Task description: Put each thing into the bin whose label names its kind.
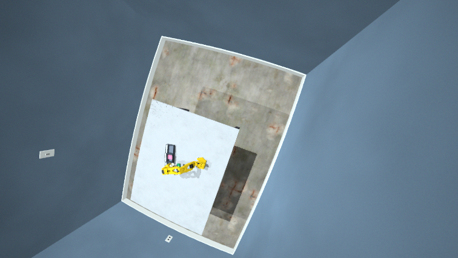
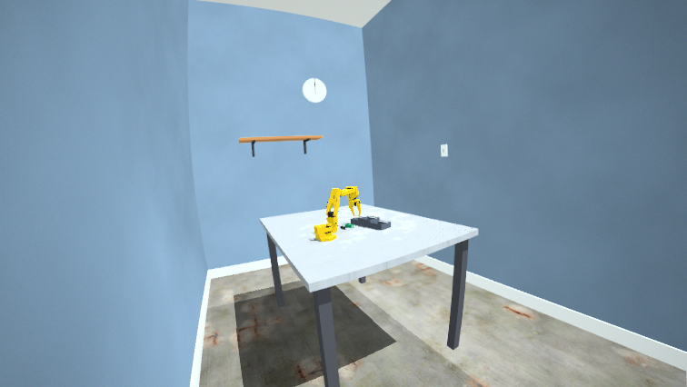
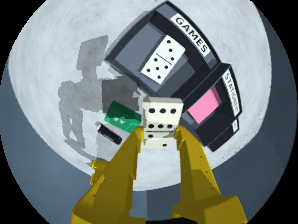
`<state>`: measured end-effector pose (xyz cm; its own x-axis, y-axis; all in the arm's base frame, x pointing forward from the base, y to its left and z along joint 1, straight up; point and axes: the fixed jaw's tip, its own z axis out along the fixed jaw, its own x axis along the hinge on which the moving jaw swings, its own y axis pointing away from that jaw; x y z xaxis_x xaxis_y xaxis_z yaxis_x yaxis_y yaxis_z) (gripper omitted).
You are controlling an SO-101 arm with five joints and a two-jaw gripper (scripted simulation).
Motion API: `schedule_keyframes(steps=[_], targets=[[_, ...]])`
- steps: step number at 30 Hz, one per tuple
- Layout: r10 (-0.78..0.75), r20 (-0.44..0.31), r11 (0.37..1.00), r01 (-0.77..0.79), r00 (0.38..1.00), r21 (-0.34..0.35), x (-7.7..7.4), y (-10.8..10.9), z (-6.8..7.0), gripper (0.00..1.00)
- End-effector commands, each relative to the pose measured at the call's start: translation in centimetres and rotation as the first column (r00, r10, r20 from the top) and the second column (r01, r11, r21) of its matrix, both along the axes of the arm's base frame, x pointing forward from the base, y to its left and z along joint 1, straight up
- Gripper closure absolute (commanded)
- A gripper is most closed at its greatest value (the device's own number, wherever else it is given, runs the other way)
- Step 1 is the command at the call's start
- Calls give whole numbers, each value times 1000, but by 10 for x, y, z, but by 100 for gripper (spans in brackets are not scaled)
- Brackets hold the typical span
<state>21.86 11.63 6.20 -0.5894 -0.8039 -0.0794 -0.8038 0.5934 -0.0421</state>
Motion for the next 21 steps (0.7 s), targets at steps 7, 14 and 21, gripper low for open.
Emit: schedule_keyframes(steps=[7, 14, 21], targets=[[-100, 67, 994, 96, 993, 58, 13, 13, 11, 100], [-104, 68, 993, 100, 992, 60, 14, 13, 11, 100], [-169, 80, 983, 162, 982, 85, 21, 19, 12, 100]])
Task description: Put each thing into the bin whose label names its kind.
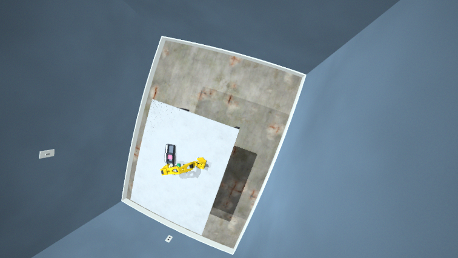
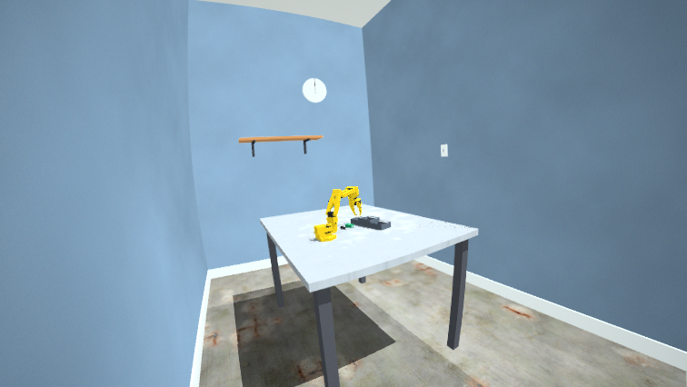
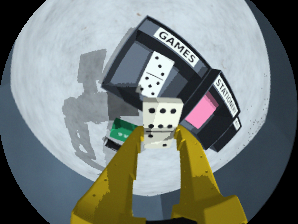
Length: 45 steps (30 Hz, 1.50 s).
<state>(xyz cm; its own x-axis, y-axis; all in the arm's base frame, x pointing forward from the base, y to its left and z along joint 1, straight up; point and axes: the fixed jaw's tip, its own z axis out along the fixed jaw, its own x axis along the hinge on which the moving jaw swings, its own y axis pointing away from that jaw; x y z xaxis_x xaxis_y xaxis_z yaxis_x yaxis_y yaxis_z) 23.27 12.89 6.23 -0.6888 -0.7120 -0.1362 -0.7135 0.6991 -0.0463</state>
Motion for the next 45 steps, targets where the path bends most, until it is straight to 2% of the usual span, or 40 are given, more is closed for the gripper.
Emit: schedule_keyframes(steps=[1, 17, 41, 42, 45], targets=[[-48, 52, 998, 46, 997, 42, 8, 8, 11, 100], [-274, 79, 955, 261, 959, 144, 27, 27, 12, 100], [-285, 80, 951, 271, 955, 150, 28, 28, 11, 100], [-289, 127, 944, 260, 949, 205, 32, 35, 24, 100], [-289, 127, 944, 260, 949, 205, 32, 35, 24, 100]])
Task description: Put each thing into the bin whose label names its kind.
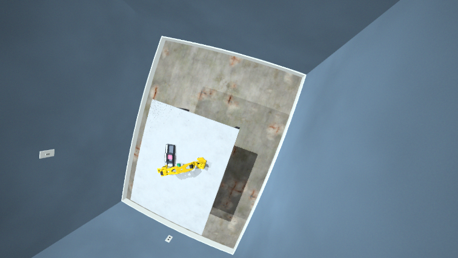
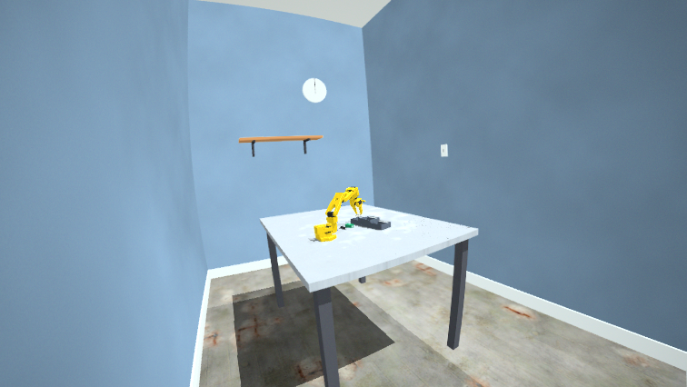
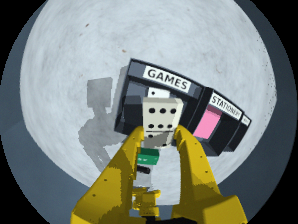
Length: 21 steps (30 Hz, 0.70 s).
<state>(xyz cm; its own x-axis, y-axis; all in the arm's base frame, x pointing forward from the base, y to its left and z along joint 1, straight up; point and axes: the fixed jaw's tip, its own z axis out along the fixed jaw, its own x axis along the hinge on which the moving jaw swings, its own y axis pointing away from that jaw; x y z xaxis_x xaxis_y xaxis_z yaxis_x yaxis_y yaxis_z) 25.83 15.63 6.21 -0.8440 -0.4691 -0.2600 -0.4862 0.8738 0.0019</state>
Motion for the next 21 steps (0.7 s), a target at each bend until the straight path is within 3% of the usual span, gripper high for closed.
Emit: schedule_keyframes(steps=[1, 21], targets=[[-2, 94, 998, -3, 996, 59, 7, 7, 24, 100], [-2, 86, 999, -3, 996, 55, 6, 7, 22, 100]])
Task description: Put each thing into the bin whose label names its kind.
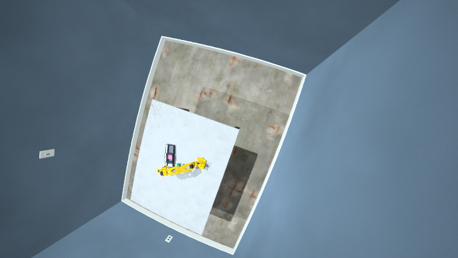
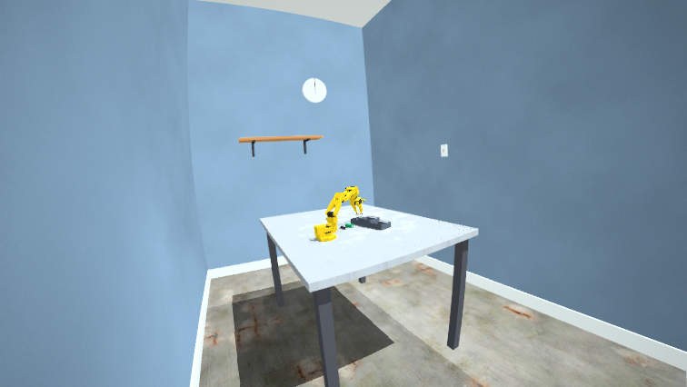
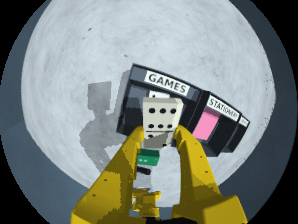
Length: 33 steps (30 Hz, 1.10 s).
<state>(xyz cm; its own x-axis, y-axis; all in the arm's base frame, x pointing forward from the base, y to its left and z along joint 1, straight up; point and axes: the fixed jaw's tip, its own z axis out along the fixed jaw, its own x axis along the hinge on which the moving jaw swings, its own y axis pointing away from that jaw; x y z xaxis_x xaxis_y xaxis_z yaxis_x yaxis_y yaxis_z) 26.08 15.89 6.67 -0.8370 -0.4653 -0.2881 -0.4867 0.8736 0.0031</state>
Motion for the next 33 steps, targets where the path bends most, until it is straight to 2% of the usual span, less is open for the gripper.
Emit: schedule_keyframes(steps=[1, 17, 33], targets=[[-1, 59, 999, -1, 998, 38, 3, 4, 17, 100], [-1, 15, 1000, 1, 1000, 12, 0, 2, 7, 100], [-1, 13, 1000, 1, 1000, 11, 0, 2, 5, 100]])
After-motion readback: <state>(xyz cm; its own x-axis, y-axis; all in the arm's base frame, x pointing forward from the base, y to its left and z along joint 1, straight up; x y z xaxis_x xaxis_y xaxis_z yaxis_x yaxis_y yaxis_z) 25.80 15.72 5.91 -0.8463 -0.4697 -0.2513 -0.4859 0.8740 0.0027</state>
